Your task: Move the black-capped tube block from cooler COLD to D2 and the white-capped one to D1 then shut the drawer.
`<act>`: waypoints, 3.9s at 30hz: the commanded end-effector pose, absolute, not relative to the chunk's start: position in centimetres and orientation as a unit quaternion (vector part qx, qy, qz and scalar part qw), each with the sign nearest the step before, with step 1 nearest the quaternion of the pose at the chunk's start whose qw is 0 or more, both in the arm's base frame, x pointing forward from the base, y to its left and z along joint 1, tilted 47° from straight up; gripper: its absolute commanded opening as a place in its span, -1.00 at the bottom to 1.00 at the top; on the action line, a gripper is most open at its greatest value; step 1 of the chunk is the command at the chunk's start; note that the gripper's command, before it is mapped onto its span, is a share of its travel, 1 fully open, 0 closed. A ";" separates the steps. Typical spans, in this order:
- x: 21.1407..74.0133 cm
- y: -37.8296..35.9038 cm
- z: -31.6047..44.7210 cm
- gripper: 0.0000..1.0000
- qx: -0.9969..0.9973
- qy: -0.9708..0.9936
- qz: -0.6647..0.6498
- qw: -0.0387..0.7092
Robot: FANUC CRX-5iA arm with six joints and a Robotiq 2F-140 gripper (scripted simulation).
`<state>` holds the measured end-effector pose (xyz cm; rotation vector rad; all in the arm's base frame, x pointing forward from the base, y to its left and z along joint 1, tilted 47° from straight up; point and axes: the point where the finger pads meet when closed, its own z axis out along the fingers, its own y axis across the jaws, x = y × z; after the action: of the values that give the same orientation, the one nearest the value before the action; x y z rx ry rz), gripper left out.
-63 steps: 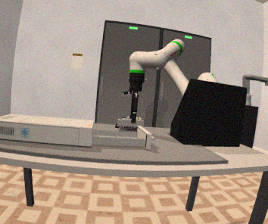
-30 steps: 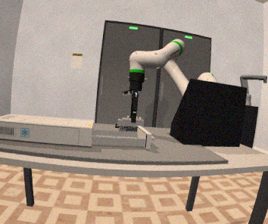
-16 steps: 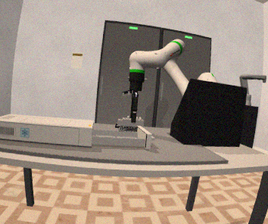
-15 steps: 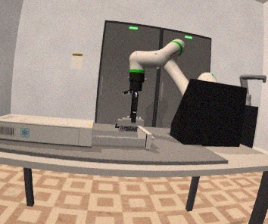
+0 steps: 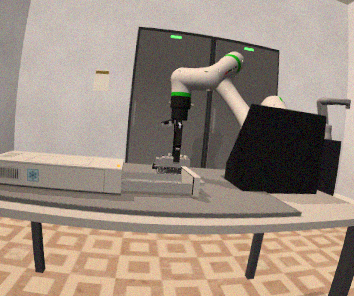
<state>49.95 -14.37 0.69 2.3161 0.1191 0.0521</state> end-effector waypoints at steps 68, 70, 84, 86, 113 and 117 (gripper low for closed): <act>50.1 -15.0 0.1 -0.80 0.915 0.048 0.022 0.399; 50.1 -15.0 0.1 -0.80 0.915 0.048 0.022 0.399; 50.1 -15.1 0.0 -0.80 0.915 0.048 0.022 0.399; 50.1 -15.2 -0.1 -0.80 0.915 0.048 0.022 0.399; 50.1 -15.4 -0.3 -0.80 0.915 0.048 0.022 0.399; 50.1 -15.5 -0.4 -0.80 0.915 0.048 0.022 0.399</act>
<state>50.07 -15.56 -0.41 2.3161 0.1191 0.0522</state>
